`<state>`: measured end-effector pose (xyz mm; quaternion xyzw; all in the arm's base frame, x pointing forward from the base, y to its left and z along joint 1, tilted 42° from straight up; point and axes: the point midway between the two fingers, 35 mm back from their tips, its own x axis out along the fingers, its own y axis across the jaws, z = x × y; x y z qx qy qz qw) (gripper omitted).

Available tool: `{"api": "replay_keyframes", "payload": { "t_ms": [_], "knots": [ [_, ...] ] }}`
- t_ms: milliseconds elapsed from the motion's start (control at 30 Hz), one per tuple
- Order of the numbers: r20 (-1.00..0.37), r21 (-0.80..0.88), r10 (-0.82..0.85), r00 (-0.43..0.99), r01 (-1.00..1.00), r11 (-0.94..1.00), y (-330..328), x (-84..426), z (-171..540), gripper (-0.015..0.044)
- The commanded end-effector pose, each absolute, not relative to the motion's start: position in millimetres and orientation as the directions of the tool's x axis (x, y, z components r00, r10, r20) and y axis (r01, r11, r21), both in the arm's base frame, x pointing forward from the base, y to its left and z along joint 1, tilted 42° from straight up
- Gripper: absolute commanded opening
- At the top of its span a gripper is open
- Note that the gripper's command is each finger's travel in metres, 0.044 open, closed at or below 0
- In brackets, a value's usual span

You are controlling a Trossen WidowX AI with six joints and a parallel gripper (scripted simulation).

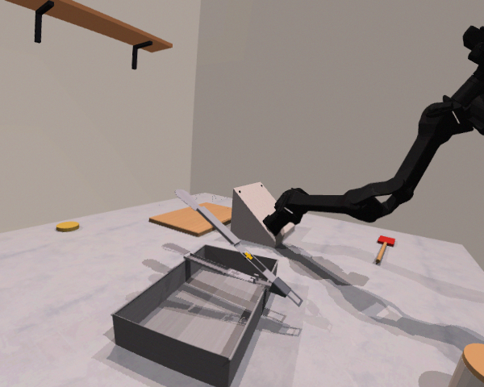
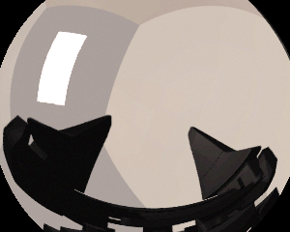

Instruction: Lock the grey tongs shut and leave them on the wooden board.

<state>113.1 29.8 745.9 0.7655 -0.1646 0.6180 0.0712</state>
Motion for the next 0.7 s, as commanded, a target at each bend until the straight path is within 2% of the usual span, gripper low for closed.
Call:
{"api": "replay_keyframes", "payload": {
  "t_ms": [0,133,300,467,667],
  "knots": [
    [0.970,-0.094,-0.164,0.182,-0.340,-0.936,29.8,113.1,745.9,0.0426],
    [0.969,-0.153,-0.204,0.136,-0.313,-0.937,18.0,90.2,747.9,0.0321],
    [0.943,-0.317,-0.331,0.031,-0.217,-0.923,-23.7,33.4,746.2,0.0190],
    [0.870,-0.492,-0.491,-0.033,-0.086,-0.866,-82.0,-11.7,731.2,0.0059],
    [0.743,-0.667,-0.669,-0.018,0.060,-0.742,-153.7,-33.8,700.8,-0.0099]
  ]
}}
